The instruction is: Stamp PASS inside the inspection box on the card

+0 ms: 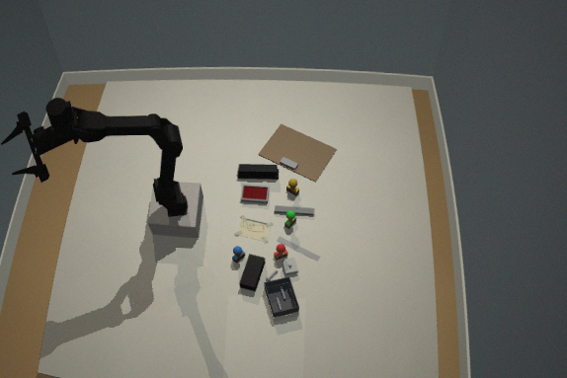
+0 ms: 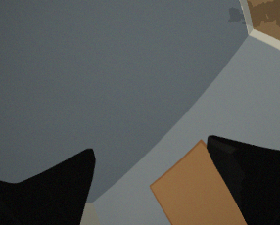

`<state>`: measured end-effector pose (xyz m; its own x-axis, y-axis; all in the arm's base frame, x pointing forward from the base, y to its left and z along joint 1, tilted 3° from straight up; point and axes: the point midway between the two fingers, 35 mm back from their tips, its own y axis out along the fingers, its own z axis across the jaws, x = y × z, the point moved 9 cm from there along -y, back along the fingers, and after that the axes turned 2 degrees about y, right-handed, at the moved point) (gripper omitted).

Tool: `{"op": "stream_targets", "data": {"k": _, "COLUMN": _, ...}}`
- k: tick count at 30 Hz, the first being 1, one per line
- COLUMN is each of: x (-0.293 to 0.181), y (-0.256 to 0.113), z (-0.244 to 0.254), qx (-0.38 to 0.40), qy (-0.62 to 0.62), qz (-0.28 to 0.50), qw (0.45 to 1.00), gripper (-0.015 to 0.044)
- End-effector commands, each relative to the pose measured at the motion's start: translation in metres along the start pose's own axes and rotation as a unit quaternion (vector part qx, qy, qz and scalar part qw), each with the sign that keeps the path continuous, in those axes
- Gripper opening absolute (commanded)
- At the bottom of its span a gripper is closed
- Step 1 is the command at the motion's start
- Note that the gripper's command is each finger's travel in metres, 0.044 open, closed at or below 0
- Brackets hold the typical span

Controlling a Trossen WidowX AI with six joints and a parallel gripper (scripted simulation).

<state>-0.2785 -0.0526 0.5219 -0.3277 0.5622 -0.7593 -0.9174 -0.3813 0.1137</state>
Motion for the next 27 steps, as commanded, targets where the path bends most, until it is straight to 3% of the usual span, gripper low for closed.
{"op": "stream_targets", "data": {"k": 1, "x": -0.001, "y": 0.0, "z": -0.001, "qx": -0.002, "qy": 0.001, "qz": 0.002, "qw": 1.0, "gripper": 0.0374}}
{"op": "stream_targets", "data": {"k": 7, "x": -0.026, "y": 0.008, "z": -0.045, "qx": -0.078, "qy": -0.026, "qz": 0.04, "qw": 0.996, "gripper": 0.0226}}
{"op": "stream_targets", "data": {"k": 18, "x": -0.065, "y": 0.02, "z": -0.167, "qx": -0.257, "qy": -0.193, "qz": 0.126, "qw": 0.939, "gripper": 0.0226}}
{"op": "stream_targets", "data": {"k": 27, "x": -0.105, "y": -0.023, "z": -0.276, "qx": -0.367, "qy": -0.359, "qz": 0.258, "qw": 0.819, "gripper": 0.0226}}
